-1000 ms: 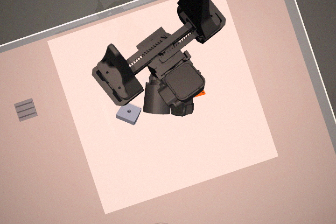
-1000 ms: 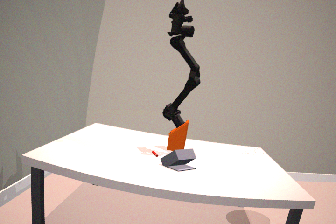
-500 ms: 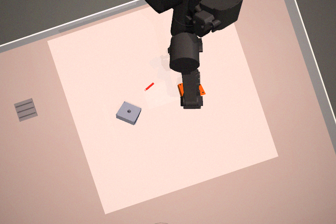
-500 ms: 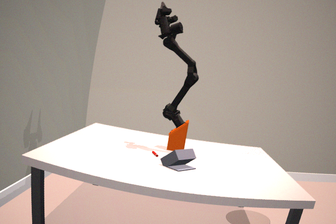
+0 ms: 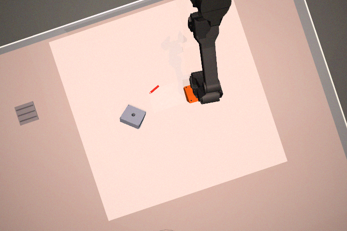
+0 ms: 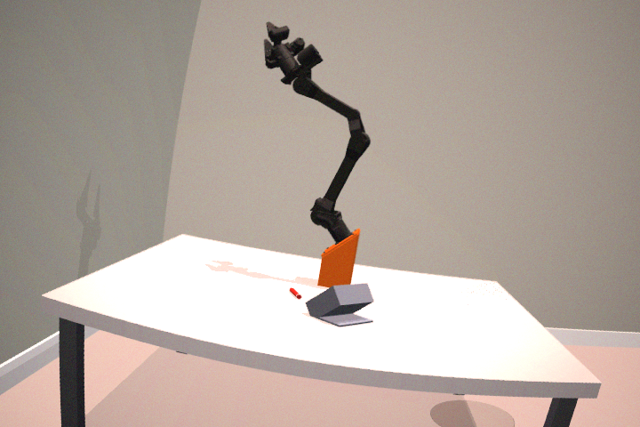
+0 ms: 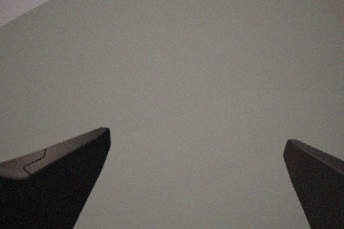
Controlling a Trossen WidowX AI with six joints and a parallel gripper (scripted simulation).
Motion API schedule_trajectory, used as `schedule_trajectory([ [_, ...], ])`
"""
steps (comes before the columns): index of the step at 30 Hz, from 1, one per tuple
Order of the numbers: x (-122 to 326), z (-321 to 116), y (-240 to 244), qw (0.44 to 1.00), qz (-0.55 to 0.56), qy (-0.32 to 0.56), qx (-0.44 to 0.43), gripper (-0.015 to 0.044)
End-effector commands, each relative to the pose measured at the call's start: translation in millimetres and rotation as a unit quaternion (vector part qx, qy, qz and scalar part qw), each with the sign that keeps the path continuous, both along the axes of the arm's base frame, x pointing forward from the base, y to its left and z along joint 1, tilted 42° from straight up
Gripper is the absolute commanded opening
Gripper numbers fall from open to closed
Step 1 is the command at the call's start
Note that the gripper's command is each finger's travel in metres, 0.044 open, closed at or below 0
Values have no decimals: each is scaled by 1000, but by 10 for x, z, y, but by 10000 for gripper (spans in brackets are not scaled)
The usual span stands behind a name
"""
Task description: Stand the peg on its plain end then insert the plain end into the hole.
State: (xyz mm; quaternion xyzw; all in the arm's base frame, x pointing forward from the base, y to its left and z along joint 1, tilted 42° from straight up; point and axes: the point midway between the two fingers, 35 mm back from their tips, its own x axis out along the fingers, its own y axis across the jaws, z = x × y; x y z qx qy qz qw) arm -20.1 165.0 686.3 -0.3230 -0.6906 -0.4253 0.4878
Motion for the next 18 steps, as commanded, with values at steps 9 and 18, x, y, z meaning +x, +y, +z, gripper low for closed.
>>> schedule_trajectory([
  [9,-289,21,-1178,989,71,-20,130,440],
  [18,-294,-83,-1970,969,94,-18,229,440],
])
